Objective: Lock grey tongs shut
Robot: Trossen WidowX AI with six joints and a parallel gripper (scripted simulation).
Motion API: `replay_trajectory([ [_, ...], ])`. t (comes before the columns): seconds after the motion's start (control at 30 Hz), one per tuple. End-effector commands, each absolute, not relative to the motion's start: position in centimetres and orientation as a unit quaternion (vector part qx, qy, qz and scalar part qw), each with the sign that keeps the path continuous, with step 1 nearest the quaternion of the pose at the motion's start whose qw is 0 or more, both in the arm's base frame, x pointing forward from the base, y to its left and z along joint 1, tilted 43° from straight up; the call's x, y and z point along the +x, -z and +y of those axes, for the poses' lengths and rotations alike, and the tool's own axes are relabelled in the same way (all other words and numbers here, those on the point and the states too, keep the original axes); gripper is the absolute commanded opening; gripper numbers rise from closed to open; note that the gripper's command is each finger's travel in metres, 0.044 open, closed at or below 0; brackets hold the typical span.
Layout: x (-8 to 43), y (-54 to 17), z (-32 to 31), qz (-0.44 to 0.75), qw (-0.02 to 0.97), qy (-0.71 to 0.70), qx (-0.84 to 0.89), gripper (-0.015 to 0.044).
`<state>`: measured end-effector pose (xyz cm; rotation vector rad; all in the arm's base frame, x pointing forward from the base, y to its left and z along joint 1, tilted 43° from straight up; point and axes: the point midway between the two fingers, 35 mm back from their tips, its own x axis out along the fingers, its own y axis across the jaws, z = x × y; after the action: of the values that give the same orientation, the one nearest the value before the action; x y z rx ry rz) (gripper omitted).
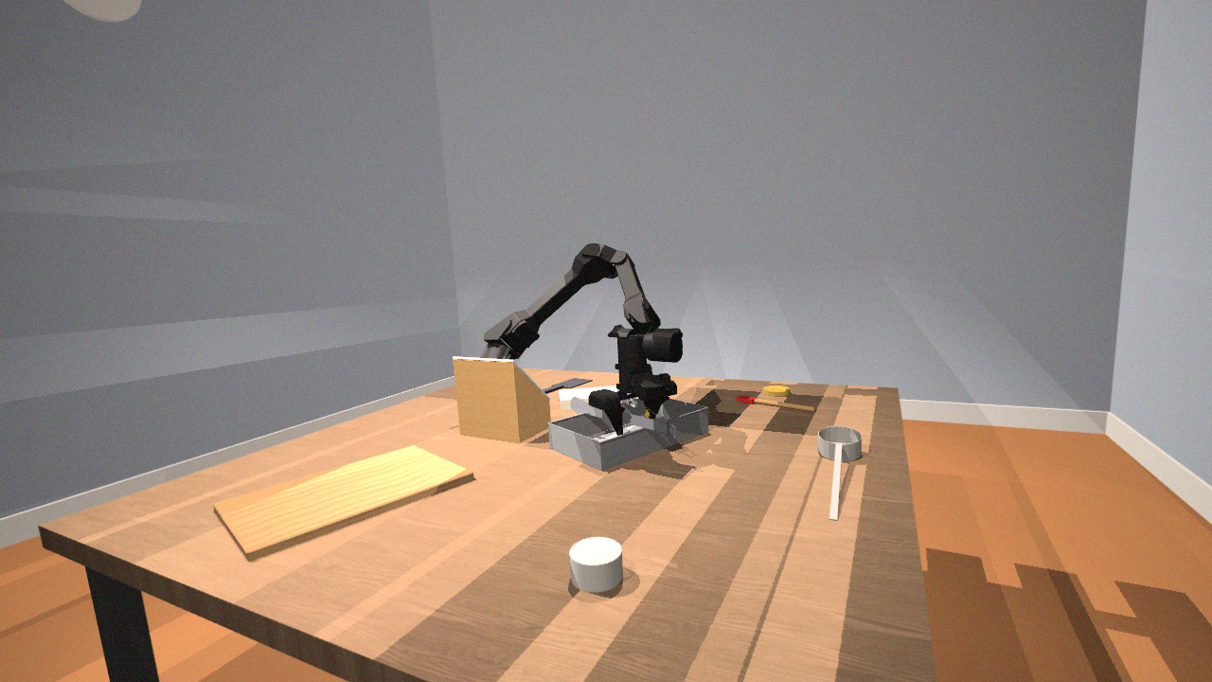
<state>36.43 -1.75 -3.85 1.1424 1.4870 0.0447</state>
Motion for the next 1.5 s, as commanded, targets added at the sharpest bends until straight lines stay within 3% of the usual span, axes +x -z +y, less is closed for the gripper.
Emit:
replay_trajectory([
  [0.0, 36.46, 3.81, -1.76, 0.639, 0.592, -0.02, 0.491, 0.0308],
  [1.47, 36.46, 3.81, -1.76, 0.639, 0.592, -0.02, 0.491, 0.0015],
])
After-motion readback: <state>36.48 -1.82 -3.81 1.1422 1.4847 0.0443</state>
